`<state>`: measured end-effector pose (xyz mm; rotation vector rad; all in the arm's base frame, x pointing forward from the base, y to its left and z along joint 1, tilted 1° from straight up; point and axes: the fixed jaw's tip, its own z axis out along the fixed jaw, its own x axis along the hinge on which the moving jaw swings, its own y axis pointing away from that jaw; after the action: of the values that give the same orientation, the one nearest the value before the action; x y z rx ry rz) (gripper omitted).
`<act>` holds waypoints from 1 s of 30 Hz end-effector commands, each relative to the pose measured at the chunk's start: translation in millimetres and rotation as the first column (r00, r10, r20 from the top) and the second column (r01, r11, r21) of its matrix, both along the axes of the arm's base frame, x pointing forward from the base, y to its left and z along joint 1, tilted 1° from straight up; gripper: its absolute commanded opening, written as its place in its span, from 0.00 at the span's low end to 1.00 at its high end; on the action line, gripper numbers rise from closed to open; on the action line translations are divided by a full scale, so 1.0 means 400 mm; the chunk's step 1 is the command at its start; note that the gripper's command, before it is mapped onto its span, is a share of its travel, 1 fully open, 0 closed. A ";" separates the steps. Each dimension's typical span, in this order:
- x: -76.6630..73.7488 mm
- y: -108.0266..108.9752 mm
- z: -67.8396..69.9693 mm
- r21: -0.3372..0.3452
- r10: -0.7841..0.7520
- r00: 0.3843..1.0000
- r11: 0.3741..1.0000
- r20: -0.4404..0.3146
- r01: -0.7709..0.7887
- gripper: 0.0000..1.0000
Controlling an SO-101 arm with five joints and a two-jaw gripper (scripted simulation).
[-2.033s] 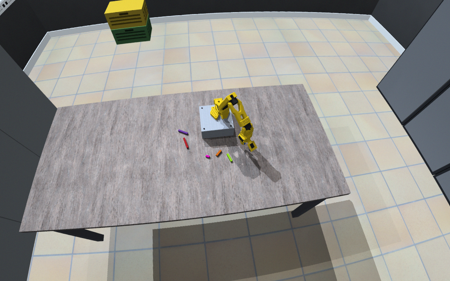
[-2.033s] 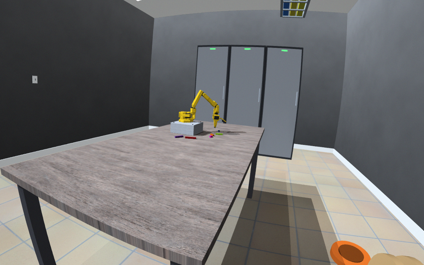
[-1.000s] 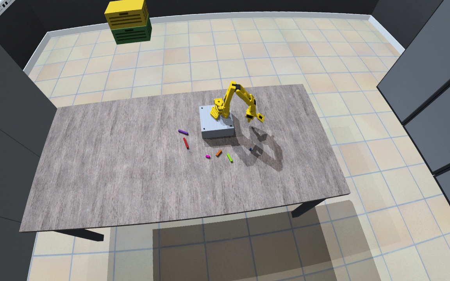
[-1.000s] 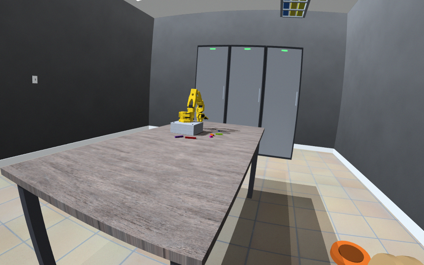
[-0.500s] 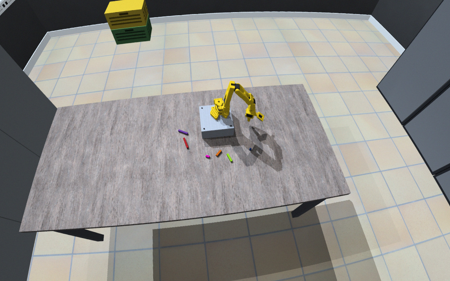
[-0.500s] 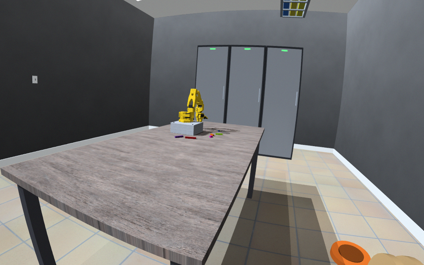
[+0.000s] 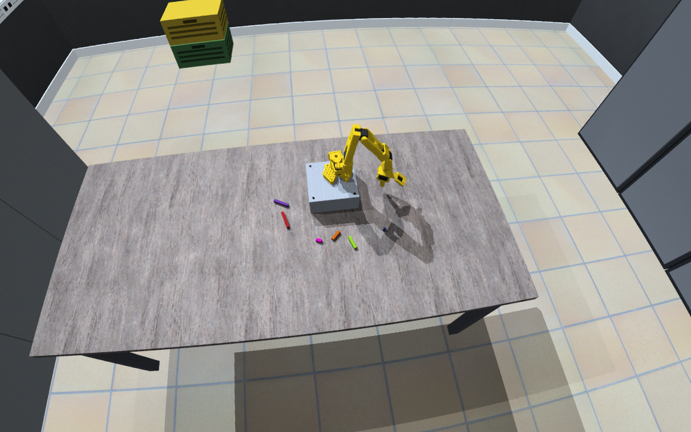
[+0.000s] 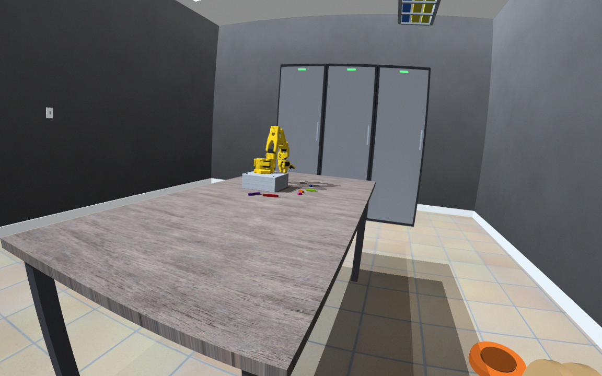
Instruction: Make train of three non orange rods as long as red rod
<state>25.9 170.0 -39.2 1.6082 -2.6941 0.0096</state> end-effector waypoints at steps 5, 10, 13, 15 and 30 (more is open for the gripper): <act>-0.005 -0.001 -0.016 0.005 0.005 1.000 1.000 0.000 -0.005 0.00; -0.005 -0.001 -0.025 0.005 0.005 1.000 1.000 0.000 -0.005 0.00; -0.005 -0.001 -0.034 0.005 0.005 1.000 1.000 0.000 -0.005 0.00; -0.005 -0.001 -0.039 0.005 0.005 1.000 1.000 0.000 -0.005 0.00; -0.006 -0.010 -0.056 -0.017 0.004 1.000 1.000 -0.004 -0.004 0.00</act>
<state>25.4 166.9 -59.3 1.6037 -2.6865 0.0249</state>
